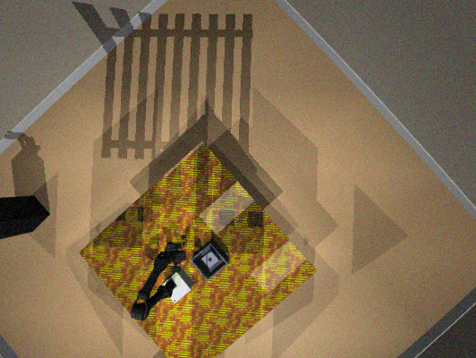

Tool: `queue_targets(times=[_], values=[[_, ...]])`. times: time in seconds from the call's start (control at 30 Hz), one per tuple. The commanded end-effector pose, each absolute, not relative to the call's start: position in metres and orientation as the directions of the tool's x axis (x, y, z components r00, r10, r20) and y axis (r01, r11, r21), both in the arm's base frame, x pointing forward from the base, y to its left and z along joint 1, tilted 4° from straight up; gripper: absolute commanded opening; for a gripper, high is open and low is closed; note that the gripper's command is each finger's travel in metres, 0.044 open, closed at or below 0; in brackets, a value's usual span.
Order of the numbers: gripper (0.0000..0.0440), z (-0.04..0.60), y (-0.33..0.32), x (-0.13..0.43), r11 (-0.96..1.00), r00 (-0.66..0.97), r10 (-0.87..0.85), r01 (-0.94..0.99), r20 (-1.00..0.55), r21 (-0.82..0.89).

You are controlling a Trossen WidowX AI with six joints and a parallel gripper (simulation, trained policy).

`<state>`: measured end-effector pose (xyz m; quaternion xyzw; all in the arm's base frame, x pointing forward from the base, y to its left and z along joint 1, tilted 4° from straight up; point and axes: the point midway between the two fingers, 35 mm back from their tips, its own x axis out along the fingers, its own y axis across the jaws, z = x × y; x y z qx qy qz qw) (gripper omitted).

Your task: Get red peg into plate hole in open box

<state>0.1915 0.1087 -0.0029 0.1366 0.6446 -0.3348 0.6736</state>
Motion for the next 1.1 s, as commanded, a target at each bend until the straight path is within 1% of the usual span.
queue_targets(times=[0.0, 0.5, 0.8, 1.07], values=[[0.0, 0.012, 0.105, 0.201, 0.735, -0.031, -0.29, 0.633, -0.957, -0.243], [0.0, 0.07, 0.078, 0.244, 0.652, 0.039, -0.329, 0.732, -0.944, -0.197], [0.0, 0.084, 0.044, 0.271, 0.578, 0.056, -0.347, 0.799, -0.936, -0.166], [0.0, 0.083, 0.009, 0.292, 0.536, 0.056, -0.352, 0.83, -0.934, -0.153]])
